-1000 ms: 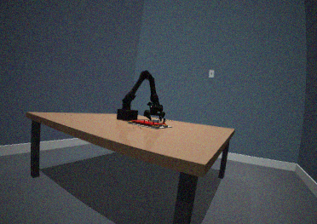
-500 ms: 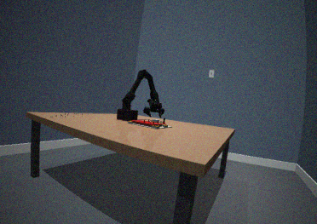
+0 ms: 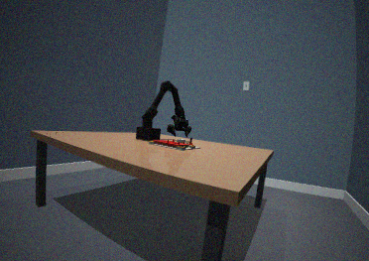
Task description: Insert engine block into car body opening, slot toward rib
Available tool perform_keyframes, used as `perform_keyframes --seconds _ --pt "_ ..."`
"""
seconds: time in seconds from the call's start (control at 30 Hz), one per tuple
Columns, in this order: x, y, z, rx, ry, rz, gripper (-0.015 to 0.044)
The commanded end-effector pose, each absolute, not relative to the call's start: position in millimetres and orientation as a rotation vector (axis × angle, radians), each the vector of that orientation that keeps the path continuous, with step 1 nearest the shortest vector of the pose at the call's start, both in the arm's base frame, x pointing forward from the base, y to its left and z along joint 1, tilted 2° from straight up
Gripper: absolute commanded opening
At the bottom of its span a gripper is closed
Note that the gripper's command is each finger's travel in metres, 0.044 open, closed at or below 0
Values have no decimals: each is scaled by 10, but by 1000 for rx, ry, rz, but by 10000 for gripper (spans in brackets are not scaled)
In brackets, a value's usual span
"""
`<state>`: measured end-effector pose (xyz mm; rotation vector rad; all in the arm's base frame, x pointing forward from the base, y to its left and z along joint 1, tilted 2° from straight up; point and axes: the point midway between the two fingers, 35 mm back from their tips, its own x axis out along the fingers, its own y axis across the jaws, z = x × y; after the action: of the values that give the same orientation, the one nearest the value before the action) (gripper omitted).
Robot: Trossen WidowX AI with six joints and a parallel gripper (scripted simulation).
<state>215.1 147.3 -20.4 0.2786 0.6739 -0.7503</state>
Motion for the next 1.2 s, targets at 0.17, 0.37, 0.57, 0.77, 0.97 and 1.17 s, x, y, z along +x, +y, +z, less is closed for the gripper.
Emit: perform_keyframes --seconds 0.17,0.37,0.57,0.77,0.97,1.17 --pt "2159 1437 -220 192 767 -733 440" --pt "2173 1388 -232 60 926 -682 440" --pt "2187 1349 -235 -61 1081 -596 440" --pt "2202 1321 -227 -169 1223 -479 440" --pt "2219 1301 -208 -265 1345 -331 440" --pt "2240 1288 -177 -351 1441 -157 440"
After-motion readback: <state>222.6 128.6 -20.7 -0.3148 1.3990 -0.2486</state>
